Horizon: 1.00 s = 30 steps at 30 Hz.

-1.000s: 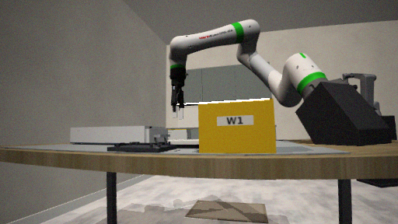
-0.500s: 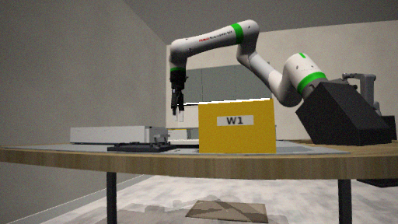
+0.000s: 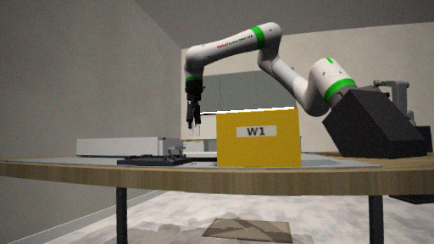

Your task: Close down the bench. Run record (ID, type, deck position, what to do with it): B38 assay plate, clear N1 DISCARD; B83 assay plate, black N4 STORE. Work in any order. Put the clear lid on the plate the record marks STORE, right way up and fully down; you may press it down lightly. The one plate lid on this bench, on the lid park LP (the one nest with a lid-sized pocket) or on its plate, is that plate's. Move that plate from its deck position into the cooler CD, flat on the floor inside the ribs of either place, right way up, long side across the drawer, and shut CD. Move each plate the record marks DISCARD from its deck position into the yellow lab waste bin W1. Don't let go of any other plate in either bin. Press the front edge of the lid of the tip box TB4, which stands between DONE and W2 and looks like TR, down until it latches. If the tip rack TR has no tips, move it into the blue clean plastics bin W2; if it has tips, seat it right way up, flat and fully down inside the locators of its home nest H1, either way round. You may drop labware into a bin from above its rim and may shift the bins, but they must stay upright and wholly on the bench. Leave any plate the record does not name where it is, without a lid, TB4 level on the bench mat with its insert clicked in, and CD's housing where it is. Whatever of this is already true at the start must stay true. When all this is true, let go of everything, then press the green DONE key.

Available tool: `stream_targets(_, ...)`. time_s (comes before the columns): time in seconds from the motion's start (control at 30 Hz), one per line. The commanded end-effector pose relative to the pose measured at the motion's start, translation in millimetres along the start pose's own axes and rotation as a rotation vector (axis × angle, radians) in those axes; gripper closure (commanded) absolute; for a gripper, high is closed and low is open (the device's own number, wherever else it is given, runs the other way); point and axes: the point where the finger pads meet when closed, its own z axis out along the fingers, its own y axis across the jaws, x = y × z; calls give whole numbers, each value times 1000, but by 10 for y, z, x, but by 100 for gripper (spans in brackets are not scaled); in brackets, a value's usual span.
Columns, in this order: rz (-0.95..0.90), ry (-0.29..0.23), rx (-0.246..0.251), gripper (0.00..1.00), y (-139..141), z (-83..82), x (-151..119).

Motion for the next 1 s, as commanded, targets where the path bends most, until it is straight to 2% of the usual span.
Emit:
stream_targets(0.0,0,1,0,34,0,33,2)
stream_targets(0.97,0,1,0,34,0,366,2)
